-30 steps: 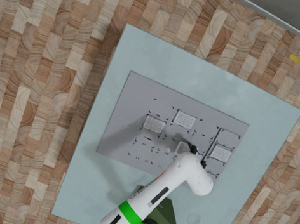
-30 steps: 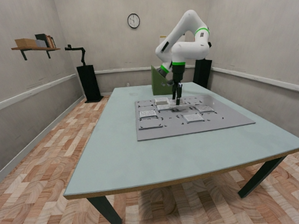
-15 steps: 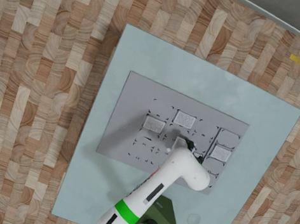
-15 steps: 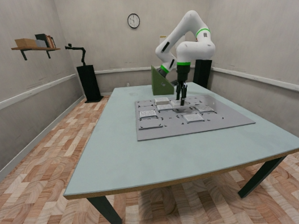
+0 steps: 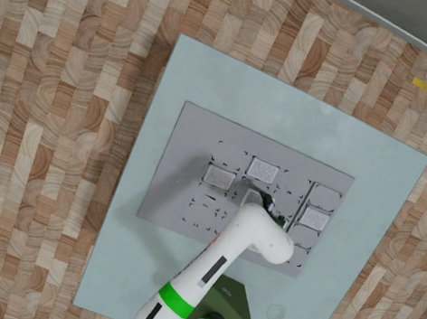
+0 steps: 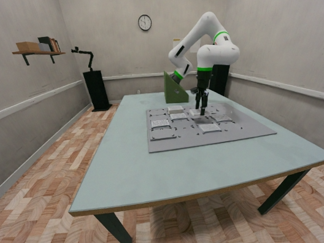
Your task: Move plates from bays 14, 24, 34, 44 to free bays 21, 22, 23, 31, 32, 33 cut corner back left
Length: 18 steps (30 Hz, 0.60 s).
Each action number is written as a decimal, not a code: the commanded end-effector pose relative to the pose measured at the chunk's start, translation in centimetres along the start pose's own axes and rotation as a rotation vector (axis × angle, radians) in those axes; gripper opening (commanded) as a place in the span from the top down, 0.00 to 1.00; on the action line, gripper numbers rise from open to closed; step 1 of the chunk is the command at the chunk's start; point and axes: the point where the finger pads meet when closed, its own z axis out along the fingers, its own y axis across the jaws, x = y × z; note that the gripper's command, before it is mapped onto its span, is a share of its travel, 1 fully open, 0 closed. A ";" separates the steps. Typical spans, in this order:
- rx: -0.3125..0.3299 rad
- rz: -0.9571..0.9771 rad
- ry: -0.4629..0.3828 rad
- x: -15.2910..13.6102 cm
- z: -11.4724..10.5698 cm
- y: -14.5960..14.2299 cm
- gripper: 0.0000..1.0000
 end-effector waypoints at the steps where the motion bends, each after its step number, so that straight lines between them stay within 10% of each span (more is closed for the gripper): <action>1: 0.002 0.000 0.001 -0.6 -0.1 -0.5 0.90; 18: 0.002 0.000 0.001 -2.7 -0.1 -1.9 0.90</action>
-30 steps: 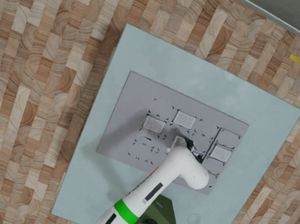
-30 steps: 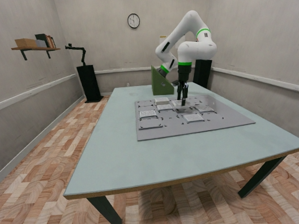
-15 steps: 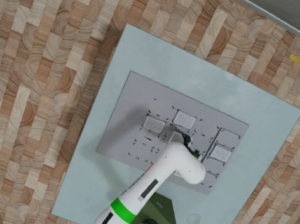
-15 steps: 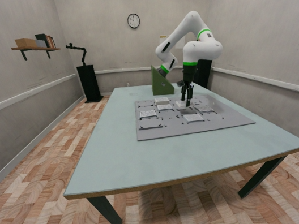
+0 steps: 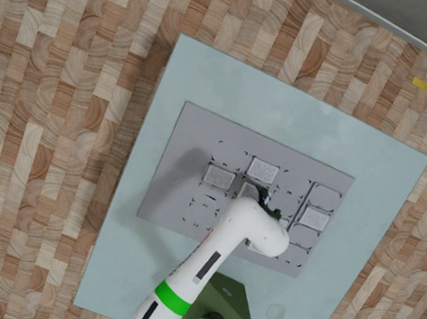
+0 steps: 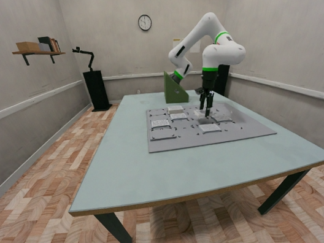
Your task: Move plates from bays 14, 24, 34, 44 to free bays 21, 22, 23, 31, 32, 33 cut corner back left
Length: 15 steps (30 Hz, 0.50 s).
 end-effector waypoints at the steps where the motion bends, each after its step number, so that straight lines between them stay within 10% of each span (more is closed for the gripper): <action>1: 0.002 0.000 0.001 0.0 -0.1 -0.1 0.90; 15: 0.002 0.000 0.001 0.1 1.2 0.0 0.90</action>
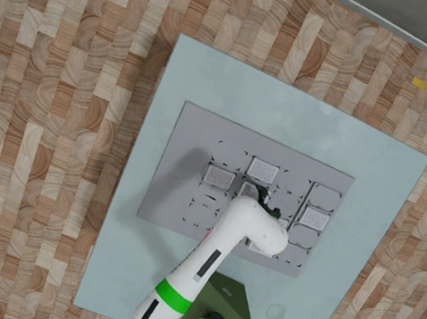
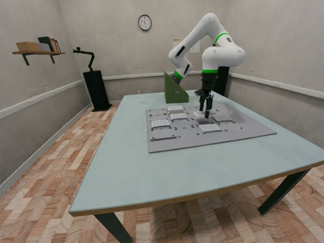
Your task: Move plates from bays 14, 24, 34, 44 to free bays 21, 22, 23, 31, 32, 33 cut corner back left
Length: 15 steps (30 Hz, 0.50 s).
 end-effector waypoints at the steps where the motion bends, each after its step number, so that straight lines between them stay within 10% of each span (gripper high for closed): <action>1: 0.002 0.000 0.001 0.0 0.2 -0.1 0.90; 15: 0.002 0.000 0.001 0.1 1.8 -0.1 0.90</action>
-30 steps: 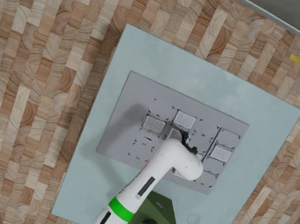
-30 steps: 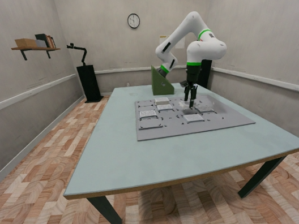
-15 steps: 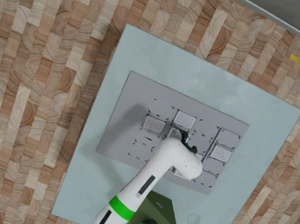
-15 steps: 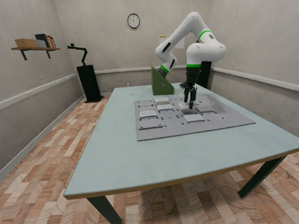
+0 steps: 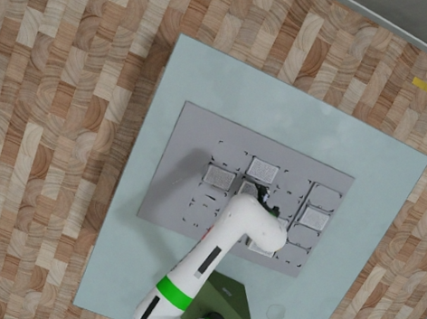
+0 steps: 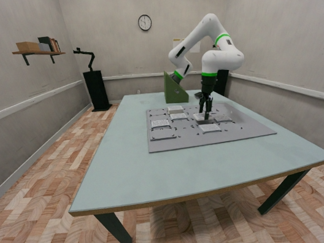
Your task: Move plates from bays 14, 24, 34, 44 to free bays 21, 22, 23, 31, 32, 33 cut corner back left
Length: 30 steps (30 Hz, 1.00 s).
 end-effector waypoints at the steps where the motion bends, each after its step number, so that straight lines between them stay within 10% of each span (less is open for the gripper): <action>1: 0.002 0.000 0.001 0.0 0.2 -0.1 0.90; 30: 0.002 0.000 0.001 0.0 2.2 -0.1 0.90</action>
